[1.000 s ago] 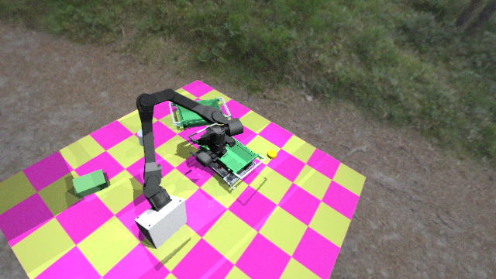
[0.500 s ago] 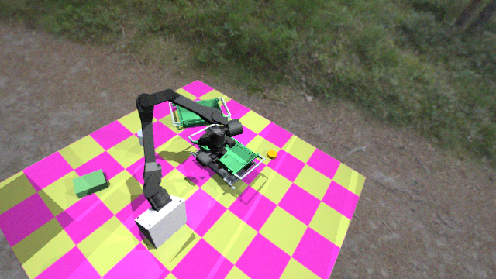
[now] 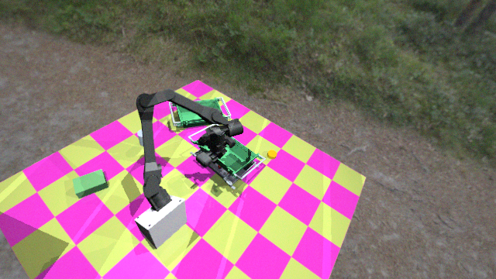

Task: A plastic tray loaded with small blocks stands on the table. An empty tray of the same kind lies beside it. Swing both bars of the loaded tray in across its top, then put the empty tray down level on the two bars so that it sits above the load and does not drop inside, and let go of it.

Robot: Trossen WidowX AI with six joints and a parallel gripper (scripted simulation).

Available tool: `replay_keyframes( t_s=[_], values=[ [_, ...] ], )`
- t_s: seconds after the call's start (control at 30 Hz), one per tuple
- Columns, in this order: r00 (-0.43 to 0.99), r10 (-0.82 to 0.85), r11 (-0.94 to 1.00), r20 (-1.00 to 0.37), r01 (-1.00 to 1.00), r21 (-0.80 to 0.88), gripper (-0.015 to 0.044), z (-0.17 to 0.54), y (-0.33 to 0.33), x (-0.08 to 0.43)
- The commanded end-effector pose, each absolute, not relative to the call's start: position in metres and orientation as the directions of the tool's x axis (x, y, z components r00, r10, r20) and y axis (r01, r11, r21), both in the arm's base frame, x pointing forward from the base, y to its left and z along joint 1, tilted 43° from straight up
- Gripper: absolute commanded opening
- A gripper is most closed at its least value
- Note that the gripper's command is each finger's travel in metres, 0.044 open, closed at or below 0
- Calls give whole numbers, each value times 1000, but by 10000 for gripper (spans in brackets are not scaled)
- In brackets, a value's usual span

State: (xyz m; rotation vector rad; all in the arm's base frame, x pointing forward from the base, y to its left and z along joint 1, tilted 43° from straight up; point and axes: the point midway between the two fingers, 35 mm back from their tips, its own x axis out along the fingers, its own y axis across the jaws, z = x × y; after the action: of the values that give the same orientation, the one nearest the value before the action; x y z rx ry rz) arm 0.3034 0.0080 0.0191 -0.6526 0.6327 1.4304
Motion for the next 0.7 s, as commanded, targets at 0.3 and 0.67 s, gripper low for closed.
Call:
replay_keyframes(
  t_s=[0.3,0.67],
  values=[
    [25,676,19,-736,-1000,-17,0,13,17,300],
    [25,676,19,-736,-1000,-17,0,12,19,299]
  ],
)
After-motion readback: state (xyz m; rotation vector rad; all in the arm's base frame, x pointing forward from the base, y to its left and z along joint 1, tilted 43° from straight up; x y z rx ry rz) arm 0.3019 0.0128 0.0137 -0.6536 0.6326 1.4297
